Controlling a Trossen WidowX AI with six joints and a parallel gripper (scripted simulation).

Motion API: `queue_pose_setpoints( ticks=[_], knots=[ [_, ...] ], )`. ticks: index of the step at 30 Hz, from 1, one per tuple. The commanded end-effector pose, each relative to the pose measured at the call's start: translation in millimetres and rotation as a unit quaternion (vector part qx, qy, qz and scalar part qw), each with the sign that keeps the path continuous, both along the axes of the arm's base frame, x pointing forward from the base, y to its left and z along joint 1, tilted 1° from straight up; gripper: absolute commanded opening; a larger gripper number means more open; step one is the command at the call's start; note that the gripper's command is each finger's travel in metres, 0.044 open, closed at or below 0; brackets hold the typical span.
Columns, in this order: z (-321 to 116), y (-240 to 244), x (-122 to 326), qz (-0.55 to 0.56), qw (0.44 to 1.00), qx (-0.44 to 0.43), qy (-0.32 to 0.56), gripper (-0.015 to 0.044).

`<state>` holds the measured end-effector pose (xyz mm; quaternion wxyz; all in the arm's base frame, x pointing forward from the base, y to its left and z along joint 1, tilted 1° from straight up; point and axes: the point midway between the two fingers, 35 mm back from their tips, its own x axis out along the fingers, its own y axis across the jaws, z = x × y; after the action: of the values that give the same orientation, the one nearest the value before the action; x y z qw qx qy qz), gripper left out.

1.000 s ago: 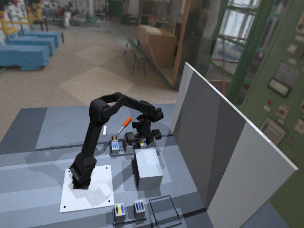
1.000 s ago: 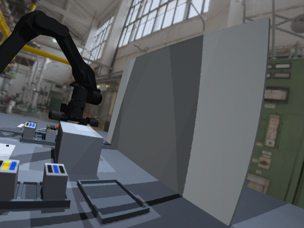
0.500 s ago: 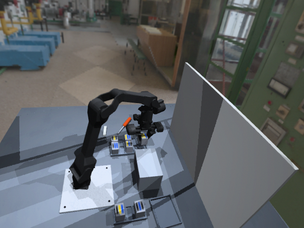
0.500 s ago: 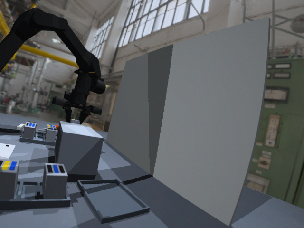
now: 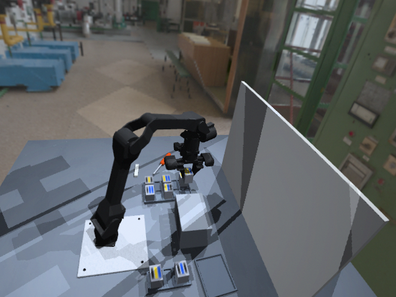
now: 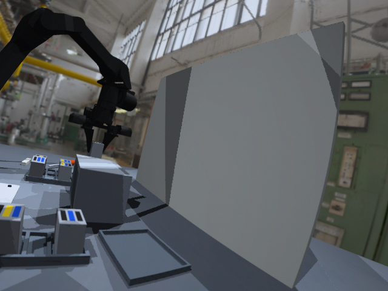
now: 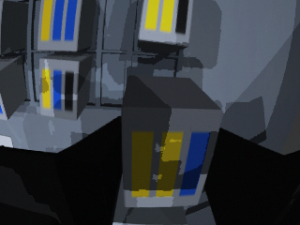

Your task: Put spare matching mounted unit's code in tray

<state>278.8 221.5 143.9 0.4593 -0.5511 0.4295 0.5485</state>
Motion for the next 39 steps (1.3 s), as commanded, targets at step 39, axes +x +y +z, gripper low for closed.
queue_pose_setpoints(
  ticks=[39],
  knots=[
    [71,-97,68,-0.012,0.999,0.009,-0.031,0.0]
  ],
)
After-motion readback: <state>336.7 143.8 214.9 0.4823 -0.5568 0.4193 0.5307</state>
